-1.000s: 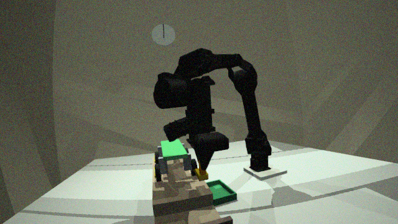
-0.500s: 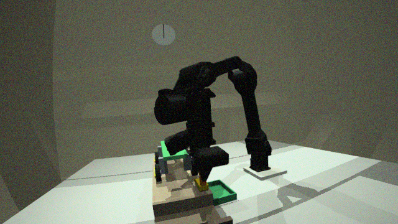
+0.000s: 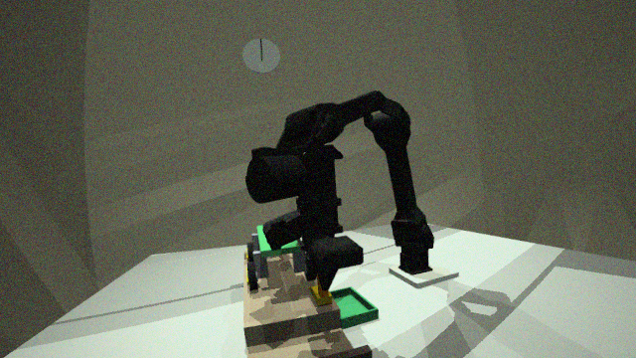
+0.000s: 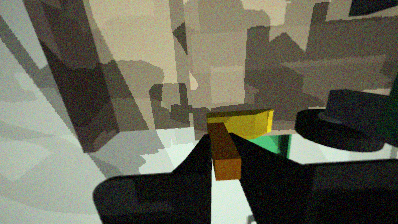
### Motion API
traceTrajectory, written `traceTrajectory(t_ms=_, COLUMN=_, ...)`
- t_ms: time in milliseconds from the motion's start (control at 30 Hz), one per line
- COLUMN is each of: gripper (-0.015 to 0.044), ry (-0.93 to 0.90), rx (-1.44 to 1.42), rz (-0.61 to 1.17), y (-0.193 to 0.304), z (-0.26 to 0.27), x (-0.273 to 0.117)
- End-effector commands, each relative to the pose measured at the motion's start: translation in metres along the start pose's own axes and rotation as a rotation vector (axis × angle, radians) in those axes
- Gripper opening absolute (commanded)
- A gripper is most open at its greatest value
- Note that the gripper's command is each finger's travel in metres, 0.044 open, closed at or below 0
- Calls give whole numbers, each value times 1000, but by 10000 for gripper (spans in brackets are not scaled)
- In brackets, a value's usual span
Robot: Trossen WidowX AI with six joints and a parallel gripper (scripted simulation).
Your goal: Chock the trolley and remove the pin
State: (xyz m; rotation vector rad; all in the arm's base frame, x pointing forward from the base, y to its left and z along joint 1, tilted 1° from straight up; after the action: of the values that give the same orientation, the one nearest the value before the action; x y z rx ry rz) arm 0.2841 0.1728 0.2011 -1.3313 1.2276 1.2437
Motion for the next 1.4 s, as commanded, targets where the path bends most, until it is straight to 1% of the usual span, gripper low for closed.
traceTrajectory(t_ms=0, gripper=0, ry=4, rx=0, rz=-2, y=1, z=-5, x=0)
traceTrajectory(t_ms=933, gripper=0, ry=6, rx=0, rz=-2, y=2, z=-29, x=-1)
traceTrajectory(t_ms=1233, gripper=0, ry=1, rx=0, rz=-1, y=1, z=-24, x=-1)
traceTrajectory(t_ms=1367, gripper=105, ry=1, rx=0, rz=-1, y=1, z=-24, x=-1)
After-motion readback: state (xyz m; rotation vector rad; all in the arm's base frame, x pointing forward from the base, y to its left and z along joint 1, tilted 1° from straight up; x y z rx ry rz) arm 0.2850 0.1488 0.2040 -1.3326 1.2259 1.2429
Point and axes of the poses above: the point midway between the two fingers, 35 mm back from their tips, its own x axis out along the fingers, its own z axis across the jaws, y = z × x, the point moved 9 cm from there along -x, back along the fingers, and after that the axes turned 4 degrees about -x, right-handed, at the moved point
